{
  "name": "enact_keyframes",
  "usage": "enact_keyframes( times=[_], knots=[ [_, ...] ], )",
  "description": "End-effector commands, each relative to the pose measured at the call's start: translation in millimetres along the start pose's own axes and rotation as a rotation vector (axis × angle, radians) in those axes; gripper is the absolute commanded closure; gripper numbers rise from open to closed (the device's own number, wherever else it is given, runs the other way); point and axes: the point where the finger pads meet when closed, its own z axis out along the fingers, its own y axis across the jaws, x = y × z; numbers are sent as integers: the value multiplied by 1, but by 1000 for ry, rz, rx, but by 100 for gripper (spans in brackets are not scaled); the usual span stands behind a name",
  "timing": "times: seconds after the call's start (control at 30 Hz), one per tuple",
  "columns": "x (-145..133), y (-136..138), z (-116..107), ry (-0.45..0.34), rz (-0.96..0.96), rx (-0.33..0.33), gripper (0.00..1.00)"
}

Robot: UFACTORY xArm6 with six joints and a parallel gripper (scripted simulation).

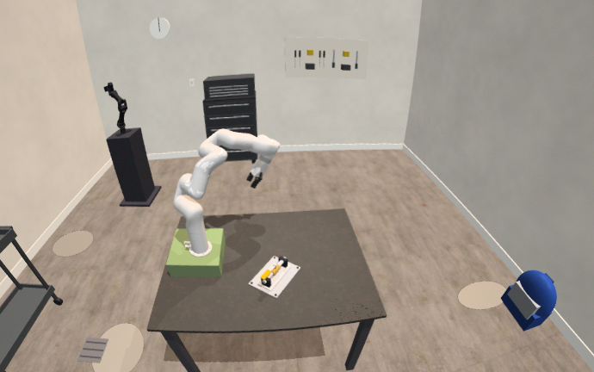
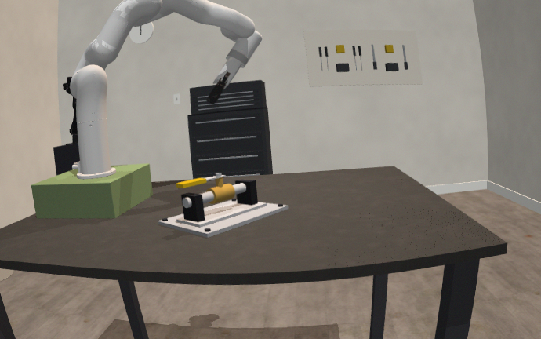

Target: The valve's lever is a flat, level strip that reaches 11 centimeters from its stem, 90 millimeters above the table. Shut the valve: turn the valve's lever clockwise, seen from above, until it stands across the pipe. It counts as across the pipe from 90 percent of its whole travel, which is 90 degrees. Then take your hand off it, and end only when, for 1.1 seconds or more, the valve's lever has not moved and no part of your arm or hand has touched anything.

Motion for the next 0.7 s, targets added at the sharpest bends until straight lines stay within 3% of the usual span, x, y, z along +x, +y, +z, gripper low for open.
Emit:
enact_keyframes(
  times=[0.0, 0.17, 0.27, 0.37, 0.53, 0.6, 0.63, 0.67],
  knots=[
    [0, 0, -2, 4, -1, 2, 0],
    [7, 11, -3, 14, 46, 18, 0],
    [31, 50, -7, 46, 210, 75, 0],
    [49, 87, -6, 95, 510, 177, 0],
    [69, 154, 3, 167, 1215, 405, 0],
    [69, 154, 3, 167, 1215, 405, 0],
    [74, 196, 10, 176, 1365, 452, 0],
    [73, 206, 14, 183, 1512, 499, 0]
  ],
)
